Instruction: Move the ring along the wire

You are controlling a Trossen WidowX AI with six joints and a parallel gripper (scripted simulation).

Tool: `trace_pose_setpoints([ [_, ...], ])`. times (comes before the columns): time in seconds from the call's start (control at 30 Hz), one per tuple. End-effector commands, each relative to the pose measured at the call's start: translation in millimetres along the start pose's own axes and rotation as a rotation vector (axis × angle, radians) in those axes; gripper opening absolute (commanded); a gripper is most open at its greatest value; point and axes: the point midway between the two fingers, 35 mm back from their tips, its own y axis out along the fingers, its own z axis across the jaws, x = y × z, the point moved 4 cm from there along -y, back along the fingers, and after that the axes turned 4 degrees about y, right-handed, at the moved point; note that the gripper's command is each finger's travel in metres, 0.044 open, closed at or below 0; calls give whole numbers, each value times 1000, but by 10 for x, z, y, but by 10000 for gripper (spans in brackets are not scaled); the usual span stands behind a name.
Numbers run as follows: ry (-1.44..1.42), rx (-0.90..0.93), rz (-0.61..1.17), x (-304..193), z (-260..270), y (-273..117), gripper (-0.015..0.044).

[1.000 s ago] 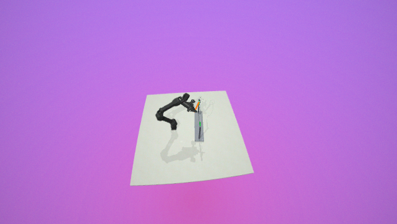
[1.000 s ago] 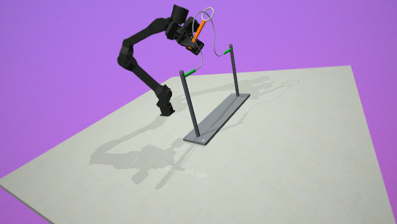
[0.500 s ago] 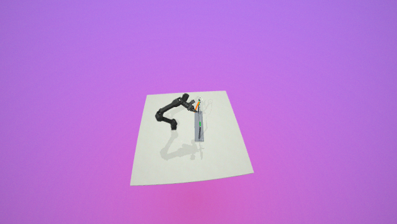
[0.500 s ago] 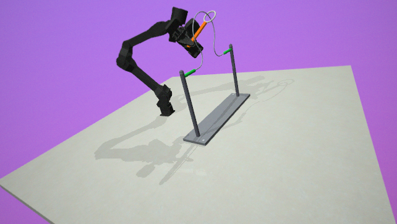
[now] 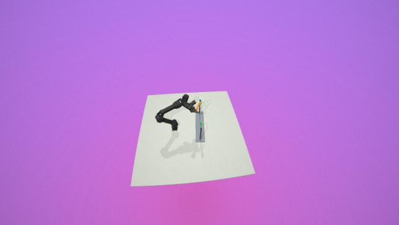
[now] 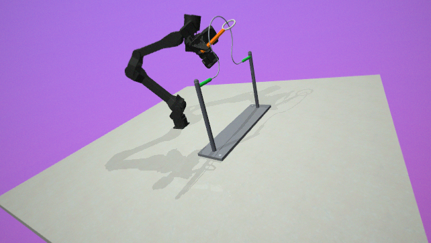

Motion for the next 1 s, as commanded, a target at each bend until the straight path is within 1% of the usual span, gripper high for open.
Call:
trace_pose_setpoints([
  [0.0, -41, -26, -2, -12, -1, 4, -150],
  [0.97, -366, -236, -61, -9, -77, 14, -150],
])
